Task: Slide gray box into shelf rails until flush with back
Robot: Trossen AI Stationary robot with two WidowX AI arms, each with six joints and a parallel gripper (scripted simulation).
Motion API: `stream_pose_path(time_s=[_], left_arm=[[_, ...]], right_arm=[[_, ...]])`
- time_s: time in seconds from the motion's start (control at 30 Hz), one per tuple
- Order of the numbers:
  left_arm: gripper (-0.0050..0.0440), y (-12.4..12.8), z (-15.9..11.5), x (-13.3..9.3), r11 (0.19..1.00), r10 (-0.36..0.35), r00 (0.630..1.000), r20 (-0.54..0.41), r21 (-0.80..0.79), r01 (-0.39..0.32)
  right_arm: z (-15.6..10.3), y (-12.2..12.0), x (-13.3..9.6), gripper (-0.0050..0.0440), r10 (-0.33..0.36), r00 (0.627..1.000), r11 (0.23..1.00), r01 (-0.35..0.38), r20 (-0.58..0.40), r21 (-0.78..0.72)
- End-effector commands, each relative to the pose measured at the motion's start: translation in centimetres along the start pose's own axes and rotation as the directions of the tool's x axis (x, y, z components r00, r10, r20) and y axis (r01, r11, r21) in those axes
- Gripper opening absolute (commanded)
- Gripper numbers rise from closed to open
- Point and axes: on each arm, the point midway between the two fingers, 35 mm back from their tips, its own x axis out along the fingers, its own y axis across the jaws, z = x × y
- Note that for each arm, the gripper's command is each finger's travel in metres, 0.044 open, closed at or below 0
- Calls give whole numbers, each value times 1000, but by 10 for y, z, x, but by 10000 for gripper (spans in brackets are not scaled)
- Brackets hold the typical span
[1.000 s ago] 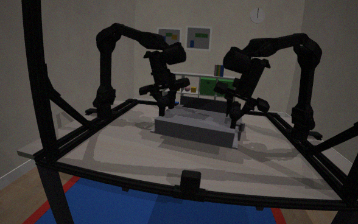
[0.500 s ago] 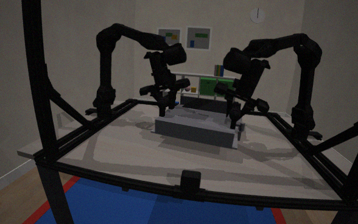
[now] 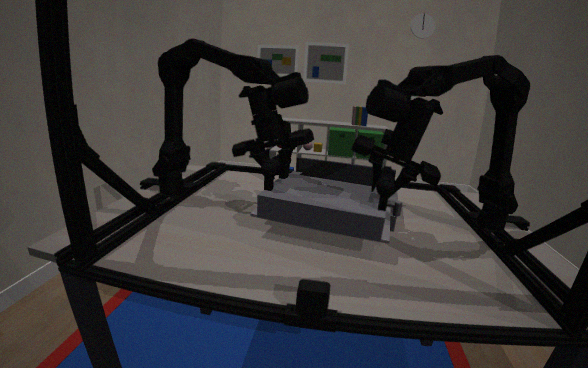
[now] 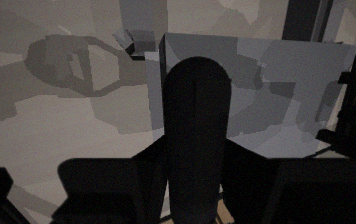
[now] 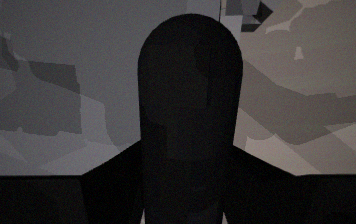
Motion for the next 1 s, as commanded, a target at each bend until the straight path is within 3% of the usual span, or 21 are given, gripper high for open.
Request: stream_pose_path(time_s=[0.0, 0.97], left_arm=[[0, -3, 5, -7, 1000, -26, 1000, -4, -1, 26], [0, -2, 32, -5, 1000, -26, 1000, -4, -1, 26]], right_arm=[[5, 3, -9, 0, 26, 1000, 1000, -26, -16, 1], [33, 3, -6, 0, 26, 1000, 1000, -26, -16, 1]])
